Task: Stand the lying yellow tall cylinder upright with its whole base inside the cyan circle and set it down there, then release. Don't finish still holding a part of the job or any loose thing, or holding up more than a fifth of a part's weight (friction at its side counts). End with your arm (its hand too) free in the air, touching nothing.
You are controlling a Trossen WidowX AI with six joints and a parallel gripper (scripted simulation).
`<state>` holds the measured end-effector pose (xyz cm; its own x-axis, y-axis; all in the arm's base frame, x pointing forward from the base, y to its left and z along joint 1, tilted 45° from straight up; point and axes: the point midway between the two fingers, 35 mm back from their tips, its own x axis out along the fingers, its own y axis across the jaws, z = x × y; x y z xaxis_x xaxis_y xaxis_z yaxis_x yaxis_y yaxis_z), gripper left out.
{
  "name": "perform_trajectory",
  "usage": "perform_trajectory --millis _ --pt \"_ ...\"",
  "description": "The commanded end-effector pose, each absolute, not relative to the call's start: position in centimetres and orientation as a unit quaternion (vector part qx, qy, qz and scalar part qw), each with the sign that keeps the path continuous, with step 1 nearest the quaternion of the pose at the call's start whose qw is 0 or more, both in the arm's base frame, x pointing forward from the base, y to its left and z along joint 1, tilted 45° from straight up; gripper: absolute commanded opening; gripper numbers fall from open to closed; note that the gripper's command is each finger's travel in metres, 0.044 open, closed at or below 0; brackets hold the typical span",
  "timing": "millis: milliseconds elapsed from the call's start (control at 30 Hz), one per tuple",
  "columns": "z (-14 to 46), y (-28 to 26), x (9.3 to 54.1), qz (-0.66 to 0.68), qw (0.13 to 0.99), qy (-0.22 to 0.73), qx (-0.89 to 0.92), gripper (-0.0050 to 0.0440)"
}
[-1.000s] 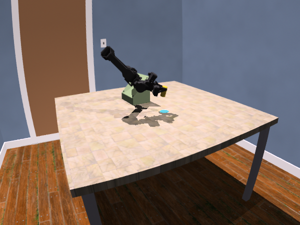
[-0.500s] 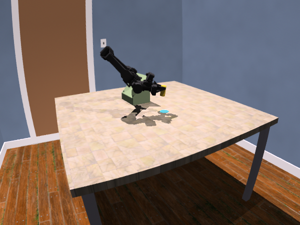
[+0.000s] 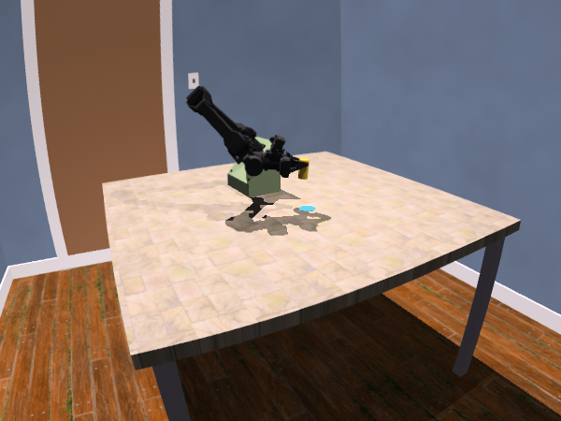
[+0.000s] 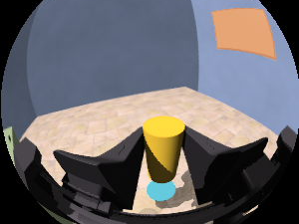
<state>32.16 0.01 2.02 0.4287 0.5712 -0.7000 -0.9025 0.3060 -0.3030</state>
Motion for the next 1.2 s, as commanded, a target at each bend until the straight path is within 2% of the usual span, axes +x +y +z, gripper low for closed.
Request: perform_trajectory --millis 0,500,1167 --pt "2.2 0.1 32.1 0.478 0.772 0.234 -0.347 0.0105" --pt "2.1 -0.1 32.2 0.478 0.772 0.235 -0.347 0.0105" --pt "-1.8 -4.2 32.4 0.476 0.773 0.241 -0.342 0.0105"
